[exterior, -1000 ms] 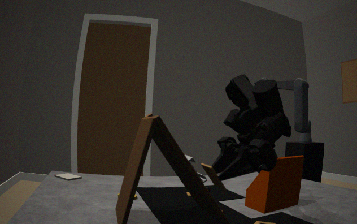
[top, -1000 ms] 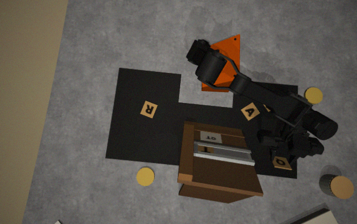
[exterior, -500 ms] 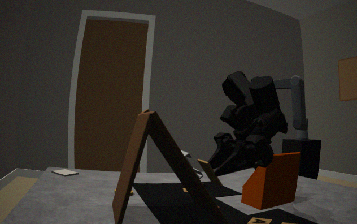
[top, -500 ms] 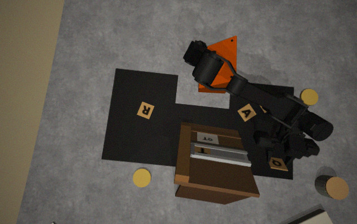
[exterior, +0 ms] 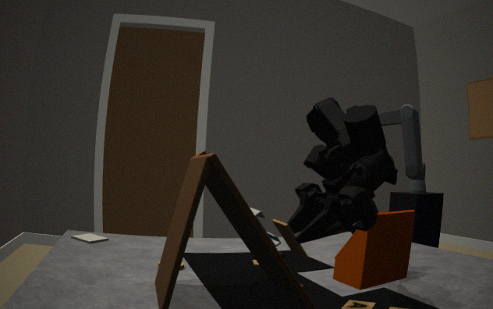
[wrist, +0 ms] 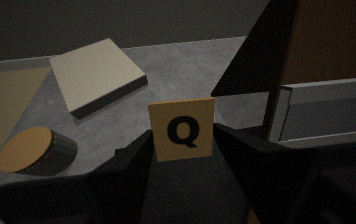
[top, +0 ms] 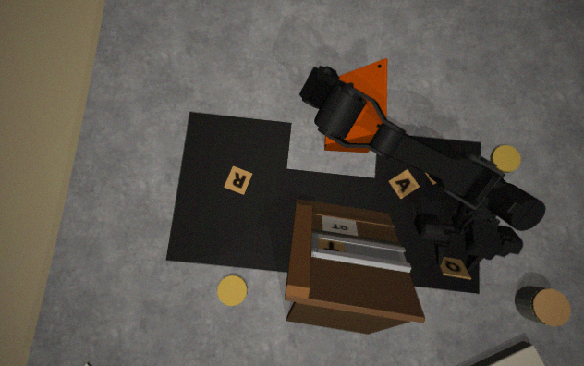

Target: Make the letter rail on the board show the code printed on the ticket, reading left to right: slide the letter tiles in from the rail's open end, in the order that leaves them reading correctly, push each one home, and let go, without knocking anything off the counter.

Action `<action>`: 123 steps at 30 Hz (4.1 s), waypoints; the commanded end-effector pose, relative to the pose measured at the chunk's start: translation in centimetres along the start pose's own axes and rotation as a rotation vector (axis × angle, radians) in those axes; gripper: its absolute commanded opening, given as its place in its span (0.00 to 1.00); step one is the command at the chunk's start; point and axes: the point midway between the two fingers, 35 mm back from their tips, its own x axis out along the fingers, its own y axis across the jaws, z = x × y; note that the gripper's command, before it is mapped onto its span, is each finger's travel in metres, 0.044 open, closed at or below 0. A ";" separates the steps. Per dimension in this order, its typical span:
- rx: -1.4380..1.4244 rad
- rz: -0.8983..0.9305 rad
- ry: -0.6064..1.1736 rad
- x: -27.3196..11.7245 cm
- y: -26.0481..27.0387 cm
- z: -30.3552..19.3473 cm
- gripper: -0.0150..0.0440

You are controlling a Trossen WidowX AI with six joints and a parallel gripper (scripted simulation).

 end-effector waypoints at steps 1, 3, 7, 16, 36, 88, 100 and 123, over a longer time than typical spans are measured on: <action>-0.006 0.002 0.002 0.1 0.1 -0.2 0.25; -0.006 0.002 0.002 0.1 0.1 -0.2 0.25; -0.006 0.002 0.002 0.1 0.1 -0.2 0.25; -0.006 0.002 0.002 0.0 -0.1 -0.1 0.25; -0.006 0.002 0.002 0.0 -1.2 0.1 0.25; -0.008 0.001 0.003 0.0 -3.8 0.0 0.25; -0.008 0.001 0.003 0.0 -4.4 0.0 0.25; -0.009 0.001 0.003 0.0 -5.5 0.0 0.25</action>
